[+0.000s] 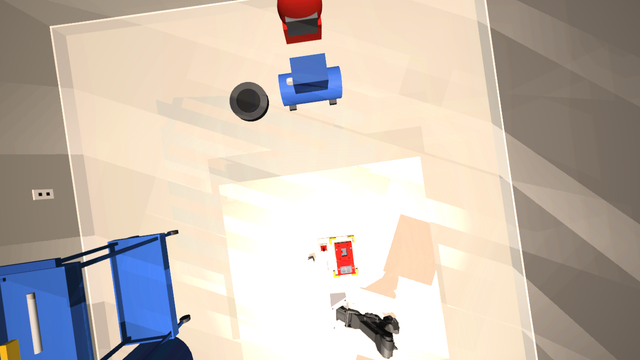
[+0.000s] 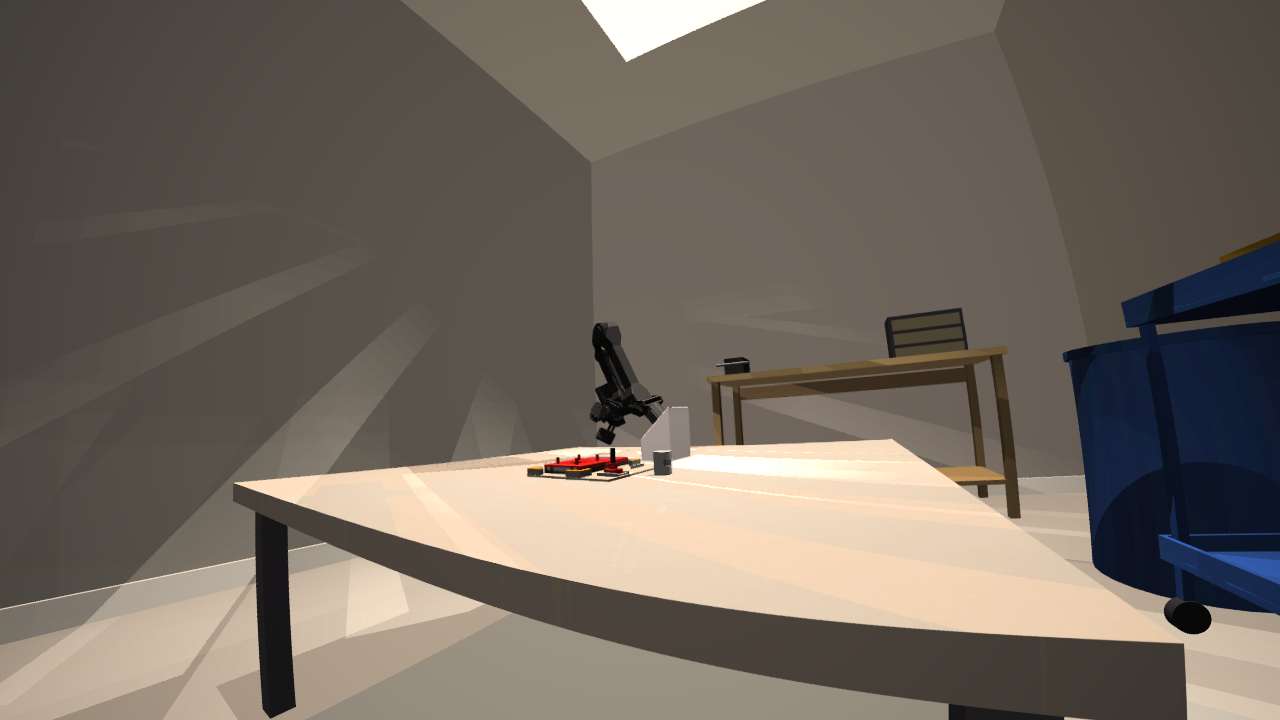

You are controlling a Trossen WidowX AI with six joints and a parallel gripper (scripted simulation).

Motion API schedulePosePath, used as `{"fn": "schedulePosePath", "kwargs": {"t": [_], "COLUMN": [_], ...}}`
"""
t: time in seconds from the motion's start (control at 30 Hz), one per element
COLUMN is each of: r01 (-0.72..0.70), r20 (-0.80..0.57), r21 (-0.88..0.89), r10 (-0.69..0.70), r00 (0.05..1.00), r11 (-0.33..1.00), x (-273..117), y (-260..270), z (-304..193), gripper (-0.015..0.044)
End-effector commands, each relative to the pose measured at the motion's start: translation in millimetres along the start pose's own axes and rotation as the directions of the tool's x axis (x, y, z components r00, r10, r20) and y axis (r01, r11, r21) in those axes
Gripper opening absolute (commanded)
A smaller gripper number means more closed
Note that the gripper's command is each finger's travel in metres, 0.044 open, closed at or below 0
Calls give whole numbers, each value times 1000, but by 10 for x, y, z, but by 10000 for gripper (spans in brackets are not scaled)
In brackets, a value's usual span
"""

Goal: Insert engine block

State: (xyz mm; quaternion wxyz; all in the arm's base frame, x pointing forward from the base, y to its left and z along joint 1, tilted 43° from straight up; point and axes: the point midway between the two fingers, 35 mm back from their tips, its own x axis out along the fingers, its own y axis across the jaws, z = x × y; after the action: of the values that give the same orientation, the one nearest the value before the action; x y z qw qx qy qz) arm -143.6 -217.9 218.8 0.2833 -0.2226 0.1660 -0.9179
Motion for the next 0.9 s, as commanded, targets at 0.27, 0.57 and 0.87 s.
{"fn": "schedulePosePath", "kwargs": {"t": [0.27,0.57,0.87], "r01": [-120,-189,-267], "r20": [13,-35,-62], "r21": [-28,-271,-453], "r10": [120,186,268], "r00": [993,982,961], "r11": [992,944,851], "x": [49,350,552], "y": [294,412,521], "z": [86,98,148], "gripper": [440,440,440]}}
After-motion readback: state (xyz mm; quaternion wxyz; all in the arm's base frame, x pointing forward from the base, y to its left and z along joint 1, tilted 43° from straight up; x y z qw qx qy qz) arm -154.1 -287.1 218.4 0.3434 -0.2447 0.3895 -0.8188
